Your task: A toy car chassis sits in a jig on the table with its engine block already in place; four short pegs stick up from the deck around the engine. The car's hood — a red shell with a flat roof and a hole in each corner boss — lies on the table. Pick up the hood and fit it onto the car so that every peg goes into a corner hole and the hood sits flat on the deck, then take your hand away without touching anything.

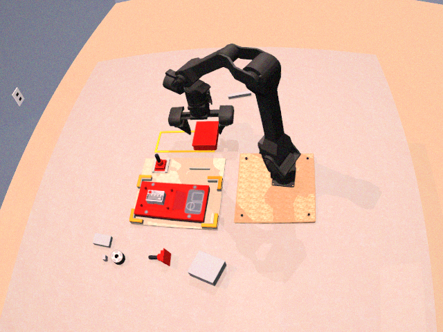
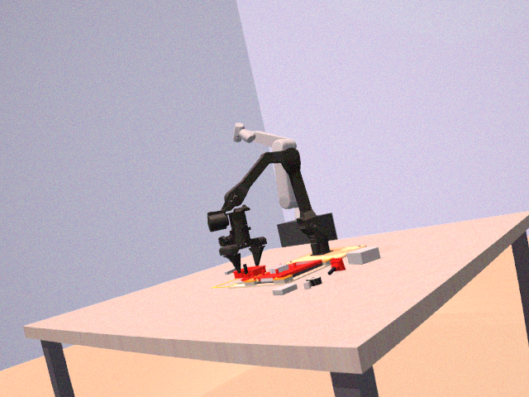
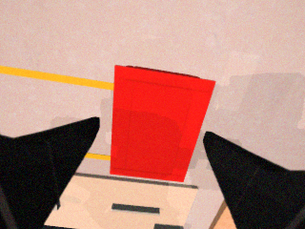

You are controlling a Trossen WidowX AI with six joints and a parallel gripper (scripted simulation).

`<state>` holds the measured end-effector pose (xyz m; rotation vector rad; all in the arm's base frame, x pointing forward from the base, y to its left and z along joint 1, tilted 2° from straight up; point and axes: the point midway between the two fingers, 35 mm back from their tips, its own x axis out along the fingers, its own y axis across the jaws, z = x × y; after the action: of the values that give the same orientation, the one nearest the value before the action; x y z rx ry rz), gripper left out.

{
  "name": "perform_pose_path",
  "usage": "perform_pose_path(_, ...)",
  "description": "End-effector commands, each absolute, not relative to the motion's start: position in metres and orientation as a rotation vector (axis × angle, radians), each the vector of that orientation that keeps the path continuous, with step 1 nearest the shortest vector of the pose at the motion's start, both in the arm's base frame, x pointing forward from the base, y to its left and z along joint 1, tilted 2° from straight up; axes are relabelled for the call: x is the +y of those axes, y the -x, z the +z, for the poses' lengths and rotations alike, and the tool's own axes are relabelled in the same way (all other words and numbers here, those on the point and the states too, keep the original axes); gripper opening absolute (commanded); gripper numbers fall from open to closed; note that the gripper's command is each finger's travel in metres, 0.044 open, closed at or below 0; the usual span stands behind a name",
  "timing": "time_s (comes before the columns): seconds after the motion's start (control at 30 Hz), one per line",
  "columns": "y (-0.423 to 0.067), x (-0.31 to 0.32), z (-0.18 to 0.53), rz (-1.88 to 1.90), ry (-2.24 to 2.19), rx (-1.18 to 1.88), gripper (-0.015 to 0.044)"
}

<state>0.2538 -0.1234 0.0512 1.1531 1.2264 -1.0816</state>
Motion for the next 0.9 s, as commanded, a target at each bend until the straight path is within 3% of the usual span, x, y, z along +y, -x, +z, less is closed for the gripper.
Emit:
perform_pose_path(0.0, -0.2523, -0.1221, 0.047, -1.087, -1.159, 1.232, 0.044)
perform_pose_path(0.67, -0.2525, -0.1218, 0.038, -1.087, -1.159, 1.232, 0.044)
perform_pose_path(0.77, -0.2541, -0.1231, 0.041, -1.082, -1.153, 1.227, 0.0361)
perform_pose_path(0.87, -0.2541, -0.1231, 0.041, -1.082, -1.153, 1.227, 0.0341)
